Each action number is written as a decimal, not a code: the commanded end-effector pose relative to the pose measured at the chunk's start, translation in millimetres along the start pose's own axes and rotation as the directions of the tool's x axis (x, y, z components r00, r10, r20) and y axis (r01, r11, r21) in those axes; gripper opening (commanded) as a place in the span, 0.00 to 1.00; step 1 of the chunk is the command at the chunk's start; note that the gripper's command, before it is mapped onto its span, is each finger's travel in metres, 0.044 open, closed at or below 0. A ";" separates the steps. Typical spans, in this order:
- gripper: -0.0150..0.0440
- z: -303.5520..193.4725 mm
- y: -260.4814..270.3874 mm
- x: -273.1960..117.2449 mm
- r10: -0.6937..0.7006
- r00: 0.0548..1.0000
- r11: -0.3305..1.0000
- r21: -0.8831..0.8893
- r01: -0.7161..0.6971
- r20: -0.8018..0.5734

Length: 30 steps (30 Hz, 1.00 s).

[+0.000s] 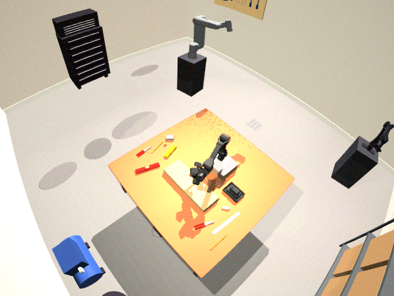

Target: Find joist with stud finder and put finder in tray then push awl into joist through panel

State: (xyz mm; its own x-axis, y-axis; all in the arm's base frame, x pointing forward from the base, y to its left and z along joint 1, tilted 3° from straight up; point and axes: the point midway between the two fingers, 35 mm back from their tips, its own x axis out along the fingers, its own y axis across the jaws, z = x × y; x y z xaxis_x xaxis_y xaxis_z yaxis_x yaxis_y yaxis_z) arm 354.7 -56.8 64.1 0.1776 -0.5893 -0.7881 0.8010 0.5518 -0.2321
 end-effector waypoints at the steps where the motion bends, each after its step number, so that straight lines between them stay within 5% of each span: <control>1: 0.25 -2.2 12.1 -14.9 -0.026 0.996 1.000 0.010 0.025 0.083; 16: 0.25 -17.5 55.1 -71.7 -0.040 0.914 0.996 0.093 0.003 0.403; 30: 0.25 -38.2 93.4 -145.4 0.056 0.697 0.969 0.131 -0.212 0.715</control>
State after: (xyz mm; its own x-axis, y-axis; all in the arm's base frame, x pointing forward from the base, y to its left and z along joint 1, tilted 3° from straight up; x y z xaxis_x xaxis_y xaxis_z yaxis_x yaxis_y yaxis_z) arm 380.4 85.4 123.1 0.5273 -0.8157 -0.2378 0.8331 0.5514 -0.0437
